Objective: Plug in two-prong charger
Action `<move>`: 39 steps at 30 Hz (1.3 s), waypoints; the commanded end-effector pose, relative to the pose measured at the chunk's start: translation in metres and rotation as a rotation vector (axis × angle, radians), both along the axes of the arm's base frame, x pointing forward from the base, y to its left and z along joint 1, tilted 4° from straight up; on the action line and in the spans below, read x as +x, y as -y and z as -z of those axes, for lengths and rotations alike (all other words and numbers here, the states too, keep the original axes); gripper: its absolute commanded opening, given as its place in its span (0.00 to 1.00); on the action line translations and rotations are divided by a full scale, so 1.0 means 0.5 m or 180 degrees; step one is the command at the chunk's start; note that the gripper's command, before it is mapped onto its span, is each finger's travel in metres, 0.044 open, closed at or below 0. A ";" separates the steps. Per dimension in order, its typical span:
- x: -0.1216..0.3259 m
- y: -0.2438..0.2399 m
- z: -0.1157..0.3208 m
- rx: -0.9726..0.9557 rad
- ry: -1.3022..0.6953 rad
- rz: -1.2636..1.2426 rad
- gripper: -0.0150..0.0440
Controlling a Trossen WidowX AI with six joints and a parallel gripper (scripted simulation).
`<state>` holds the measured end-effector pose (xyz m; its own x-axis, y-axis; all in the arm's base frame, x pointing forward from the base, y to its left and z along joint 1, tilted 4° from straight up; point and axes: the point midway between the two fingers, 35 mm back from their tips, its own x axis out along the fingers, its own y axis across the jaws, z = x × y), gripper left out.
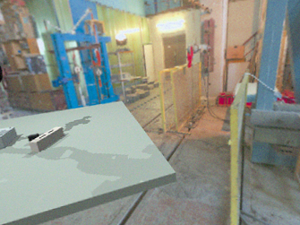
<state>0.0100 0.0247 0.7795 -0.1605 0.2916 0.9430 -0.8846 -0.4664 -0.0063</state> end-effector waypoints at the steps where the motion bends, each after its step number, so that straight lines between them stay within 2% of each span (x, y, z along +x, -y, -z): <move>1: -0.001 -0.001 0.000 -0.0003 0.0005 0.0006 0.98; 2: -0.005 -0.003 0.001 -0.0011 0.0022 0.0024 1.00; 25: -0.131 -0.134 0.063 -0.0506 0.0660 0.0793 1.00; 39: -0.144 -0.215 0.100 -0.0858 0.0756 0.1091 1.00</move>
